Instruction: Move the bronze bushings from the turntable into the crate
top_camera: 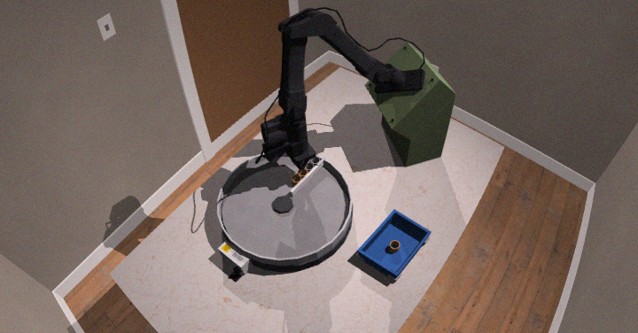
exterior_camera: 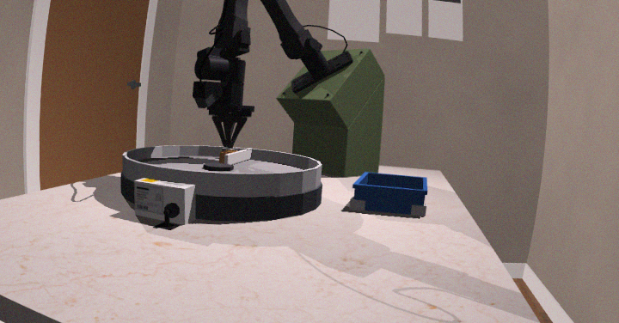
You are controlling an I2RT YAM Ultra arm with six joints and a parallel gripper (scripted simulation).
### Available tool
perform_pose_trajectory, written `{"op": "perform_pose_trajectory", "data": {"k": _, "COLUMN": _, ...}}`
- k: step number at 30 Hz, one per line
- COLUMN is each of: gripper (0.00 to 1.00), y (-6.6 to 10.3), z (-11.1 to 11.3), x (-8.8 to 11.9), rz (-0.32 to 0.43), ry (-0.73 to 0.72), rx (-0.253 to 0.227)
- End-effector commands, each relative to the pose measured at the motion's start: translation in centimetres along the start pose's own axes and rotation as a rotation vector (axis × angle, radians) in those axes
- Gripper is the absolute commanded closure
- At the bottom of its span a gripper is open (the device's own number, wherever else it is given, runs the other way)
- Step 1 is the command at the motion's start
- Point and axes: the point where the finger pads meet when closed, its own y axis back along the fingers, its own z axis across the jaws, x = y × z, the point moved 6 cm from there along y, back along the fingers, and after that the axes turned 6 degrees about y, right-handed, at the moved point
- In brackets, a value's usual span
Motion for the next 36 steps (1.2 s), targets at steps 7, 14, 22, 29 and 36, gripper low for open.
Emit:
{"op": "perform_pose_trajectory", "data": {"k": 7, "gripper": 0.87, "y": 0.39, "z": 0.31, "x": -1.54, "rz": -0.048, "ry": 0.001, "rx": -0.007}}
{"op": "perform_pose_trajectory", "data": {"k": 14, "gripper": 0.87, "y": 0.36, "z": 0.14, "x": -1.50, "rz": -0.046, "ry": -0.003, "rx": -0.004}}
{"op": "perform_pose_trajectory", "data": {"k": 22, "gripper": 0.87, "y": 0.36, "z": 0.14, "x": -1.50, "rz": -0.046, "ry": -0.003, "rx": -0.004}}
{"op": "perform_pose_trajectory", "data": {"k": 29, "gripper": 0.87, "y": 0.36, "z": 0.14, "x": -1.50, "rz": -0.046, "ry": -0.003, "rx": -0.004}}
{"op": "perform_pose_trajectory", "data": {"k": 36, "gripper": 0.87, "y": 0.36, "z": 0.14, "x": -1.50, "rz": -0.046, "ry": -0.003, "rx": -0.004}}
